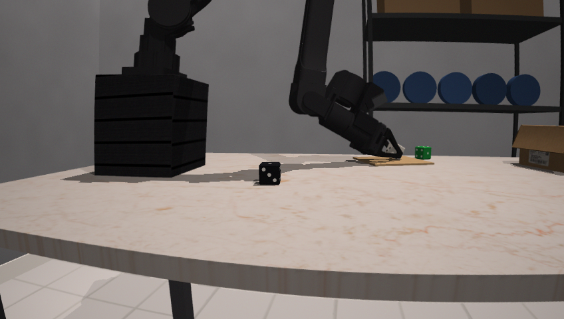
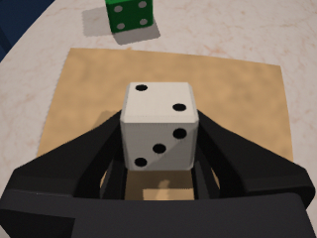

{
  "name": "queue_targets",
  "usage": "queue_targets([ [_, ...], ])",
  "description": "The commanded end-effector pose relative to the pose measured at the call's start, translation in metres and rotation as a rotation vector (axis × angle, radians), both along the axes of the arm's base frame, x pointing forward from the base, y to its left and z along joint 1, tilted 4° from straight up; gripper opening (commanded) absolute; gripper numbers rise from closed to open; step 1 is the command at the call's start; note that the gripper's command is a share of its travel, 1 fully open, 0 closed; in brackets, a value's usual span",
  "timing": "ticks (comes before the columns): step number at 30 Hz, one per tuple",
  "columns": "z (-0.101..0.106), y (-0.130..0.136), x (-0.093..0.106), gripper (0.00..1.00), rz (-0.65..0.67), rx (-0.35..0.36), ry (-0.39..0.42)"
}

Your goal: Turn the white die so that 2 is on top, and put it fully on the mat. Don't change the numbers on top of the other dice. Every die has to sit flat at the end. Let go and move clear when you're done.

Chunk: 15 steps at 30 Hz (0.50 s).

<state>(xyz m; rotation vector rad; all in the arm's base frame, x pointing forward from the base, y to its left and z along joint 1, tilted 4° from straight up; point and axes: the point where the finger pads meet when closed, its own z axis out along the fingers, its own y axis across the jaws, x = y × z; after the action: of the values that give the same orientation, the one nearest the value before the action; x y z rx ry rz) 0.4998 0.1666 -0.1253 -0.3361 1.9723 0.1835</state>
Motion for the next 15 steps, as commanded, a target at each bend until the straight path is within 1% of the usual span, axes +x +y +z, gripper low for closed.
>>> queue_targets([
  [1,-0.0019,-0.0059,0.0058,0.26,-0.007,0.000,-0.020],
  [10,-0.0019,-0.0059,0.0058,0.26,-0.007,0.000,-0.020],
  [11,-0.0019,-0.0059,0.0058,0.29,-0.007,0.000,-0.020],
  [15,-0.0019,-0.0059,0.0058,0.29,-0.007,0.000,-0.020],
])
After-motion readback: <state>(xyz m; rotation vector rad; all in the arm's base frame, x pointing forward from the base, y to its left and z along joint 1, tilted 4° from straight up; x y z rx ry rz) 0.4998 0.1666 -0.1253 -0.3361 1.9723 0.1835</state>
